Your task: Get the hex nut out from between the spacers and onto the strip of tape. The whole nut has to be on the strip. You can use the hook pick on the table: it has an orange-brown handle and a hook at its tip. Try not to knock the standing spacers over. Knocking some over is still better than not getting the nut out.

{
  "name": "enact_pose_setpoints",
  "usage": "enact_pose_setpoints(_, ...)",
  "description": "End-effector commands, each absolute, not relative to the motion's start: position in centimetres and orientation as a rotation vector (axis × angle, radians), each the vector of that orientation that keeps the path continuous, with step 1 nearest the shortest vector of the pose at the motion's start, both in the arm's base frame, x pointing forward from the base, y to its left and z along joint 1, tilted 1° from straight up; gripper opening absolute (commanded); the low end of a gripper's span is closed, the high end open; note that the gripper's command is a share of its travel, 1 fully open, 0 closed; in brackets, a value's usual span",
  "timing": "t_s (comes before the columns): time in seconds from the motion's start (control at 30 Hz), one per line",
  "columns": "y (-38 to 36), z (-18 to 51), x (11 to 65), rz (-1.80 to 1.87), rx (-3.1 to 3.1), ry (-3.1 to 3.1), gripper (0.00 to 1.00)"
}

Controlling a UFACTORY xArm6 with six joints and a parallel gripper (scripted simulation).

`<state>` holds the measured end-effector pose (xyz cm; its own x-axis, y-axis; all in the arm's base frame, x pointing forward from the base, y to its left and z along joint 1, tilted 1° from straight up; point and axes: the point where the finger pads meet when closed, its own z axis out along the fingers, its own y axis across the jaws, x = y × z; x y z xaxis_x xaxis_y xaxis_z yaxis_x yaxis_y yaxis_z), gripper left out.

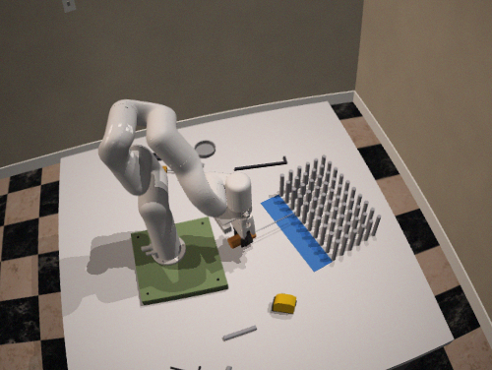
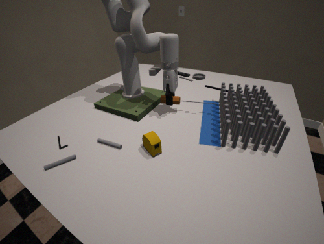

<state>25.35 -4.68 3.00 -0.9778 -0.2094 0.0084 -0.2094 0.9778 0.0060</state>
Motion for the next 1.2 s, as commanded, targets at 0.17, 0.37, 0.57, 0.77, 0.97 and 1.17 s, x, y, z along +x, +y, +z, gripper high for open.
enact_pose_setpoints(0.17,-4.7,2.9,25.5,-0.006,0.330,-3.118,0.00)
enact_pose_setpoints(0.37,-4.7,1.7,25.5,-0.006,0.330,-3.118,0.00)
enact_pose_setpoints(0.57,-4.7,0.4,25.5,-0.006,0.330,-3.118,0.00)
enact_pose_setpoints(0.77,-4.6,0.0,25.5,-0.006,0.330,-3.118,0.00)
enact_pose_setpoints(0.97,-4.6,-0.1,25.5,-0.006,0.330,-3.118,0.00)
enact_pose_setpoints(1.17,-4.6,-0.1,25.5,-0.006,0.330,-3.118,0.00)
